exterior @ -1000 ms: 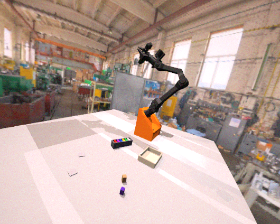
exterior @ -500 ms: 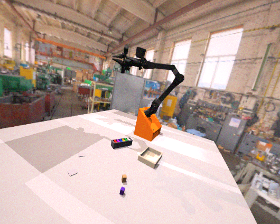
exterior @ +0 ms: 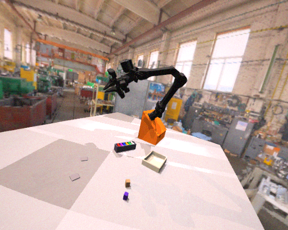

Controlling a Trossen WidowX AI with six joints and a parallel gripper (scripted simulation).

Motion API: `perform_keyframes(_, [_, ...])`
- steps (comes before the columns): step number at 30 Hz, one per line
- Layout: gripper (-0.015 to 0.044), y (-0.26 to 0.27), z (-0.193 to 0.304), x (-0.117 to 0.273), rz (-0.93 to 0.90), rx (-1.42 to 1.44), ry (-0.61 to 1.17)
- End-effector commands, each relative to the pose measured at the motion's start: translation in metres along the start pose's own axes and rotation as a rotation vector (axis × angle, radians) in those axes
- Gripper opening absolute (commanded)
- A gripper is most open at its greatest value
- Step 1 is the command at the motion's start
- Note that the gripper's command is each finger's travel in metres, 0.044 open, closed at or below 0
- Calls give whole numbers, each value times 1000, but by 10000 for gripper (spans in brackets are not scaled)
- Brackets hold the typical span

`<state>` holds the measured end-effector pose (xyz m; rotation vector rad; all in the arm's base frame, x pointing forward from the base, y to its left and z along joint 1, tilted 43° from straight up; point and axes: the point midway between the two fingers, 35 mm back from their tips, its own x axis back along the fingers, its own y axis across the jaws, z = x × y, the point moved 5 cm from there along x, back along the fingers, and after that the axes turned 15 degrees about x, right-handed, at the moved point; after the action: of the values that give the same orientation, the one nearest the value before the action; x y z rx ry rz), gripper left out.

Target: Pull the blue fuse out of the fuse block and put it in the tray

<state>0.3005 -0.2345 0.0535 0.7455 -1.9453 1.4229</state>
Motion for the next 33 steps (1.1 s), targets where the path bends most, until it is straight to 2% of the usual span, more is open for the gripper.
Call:
perform_keyframes(1, [72, 18, -51, -31, -136, -48, -154])
perform_keyframes(8, [72, 61, -140, -66, -428, -113, -365])
perform_keyframes(16, [72, 120, -220, -74, -781, -170, -482])
perform_keyframes(33, [72, 128, -223, -80, -789, -171, -483])
